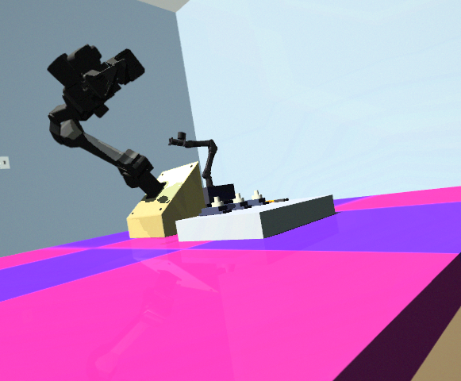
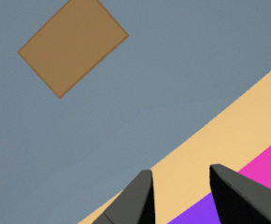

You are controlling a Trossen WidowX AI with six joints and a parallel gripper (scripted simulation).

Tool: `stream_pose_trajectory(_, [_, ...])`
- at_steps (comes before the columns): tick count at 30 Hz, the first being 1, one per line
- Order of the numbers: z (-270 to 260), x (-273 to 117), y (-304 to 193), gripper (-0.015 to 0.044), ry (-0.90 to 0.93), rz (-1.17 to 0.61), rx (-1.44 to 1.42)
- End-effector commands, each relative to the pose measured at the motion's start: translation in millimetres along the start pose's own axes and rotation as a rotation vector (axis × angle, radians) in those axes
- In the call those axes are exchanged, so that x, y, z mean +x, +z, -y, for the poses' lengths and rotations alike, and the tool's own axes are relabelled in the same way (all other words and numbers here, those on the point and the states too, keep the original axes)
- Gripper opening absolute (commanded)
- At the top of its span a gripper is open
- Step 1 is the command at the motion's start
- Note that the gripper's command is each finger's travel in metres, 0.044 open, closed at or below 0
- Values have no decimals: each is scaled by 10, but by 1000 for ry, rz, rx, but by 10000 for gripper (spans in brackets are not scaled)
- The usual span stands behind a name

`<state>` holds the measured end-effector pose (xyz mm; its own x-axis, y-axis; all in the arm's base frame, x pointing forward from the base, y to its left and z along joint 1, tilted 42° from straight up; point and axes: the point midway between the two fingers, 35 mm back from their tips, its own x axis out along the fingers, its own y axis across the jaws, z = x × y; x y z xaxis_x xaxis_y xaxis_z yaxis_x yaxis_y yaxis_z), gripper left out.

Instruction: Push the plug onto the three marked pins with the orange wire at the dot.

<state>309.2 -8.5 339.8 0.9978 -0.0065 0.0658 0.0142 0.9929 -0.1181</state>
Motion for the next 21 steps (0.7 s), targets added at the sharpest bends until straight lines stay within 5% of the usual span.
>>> stream_pose_trajectory(1, [-58, 31, -85, 115, 3, -7, 69])
stream_pose_trajectory(21, [-490, 847, -1141, 115, -54, -553, 211])
